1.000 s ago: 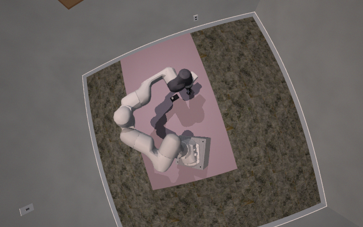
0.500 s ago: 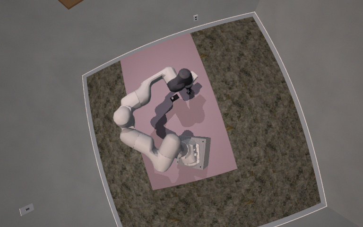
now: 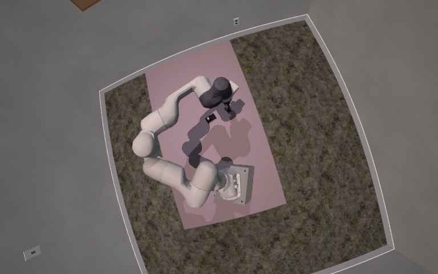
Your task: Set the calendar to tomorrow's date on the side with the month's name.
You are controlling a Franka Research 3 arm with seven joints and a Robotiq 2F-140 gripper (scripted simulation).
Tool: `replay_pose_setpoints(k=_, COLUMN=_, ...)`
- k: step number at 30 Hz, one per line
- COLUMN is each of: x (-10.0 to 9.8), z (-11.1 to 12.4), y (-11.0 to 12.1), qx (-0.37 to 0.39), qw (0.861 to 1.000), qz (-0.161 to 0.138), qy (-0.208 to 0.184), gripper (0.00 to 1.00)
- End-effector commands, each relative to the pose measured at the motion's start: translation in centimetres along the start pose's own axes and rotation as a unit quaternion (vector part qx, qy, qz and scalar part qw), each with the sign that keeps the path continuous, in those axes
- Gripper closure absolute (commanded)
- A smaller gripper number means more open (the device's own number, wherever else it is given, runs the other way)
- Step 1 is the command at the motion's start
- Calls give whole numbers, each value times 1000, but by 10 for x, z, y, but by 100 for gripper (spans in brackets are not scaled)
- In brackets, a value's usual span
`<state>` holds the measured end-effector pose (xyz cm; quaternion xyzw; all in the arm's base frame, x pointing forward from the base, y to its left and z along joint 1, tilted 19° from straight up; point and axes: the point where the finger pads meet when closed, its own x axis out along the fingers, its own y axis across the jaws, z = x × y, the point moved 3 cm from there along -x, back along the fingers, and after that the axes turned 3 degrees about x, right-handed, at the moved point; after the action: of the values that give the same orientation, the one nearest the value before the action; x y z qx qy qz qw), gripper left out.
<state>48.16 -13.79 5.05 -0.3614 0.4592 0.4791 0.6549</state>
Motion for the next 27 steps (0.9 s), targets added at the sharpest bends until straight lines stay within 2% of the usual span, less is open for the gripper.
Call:
replay_pose_setpoints(k=1, x=-9, z=3, y=5, qx=5, qw=1000, qz=9, qy=-3, gripper=72)
replay_pose_setpoints(k=9, x=-20, z=3, y=5, qx=5, qw=1000, qz=9, qy=-3, gripper=72)
replay_pose_setpoints(k=10, x=-20, z=3, y=5, qx=5, qw=1000, qz=9, qy=-3, gripper=0)
replay_pose_setpoints(k=27, x=-20, z=3, y=5, qx=5, qw=1000, qz=9, qy=-3, gripper=0)
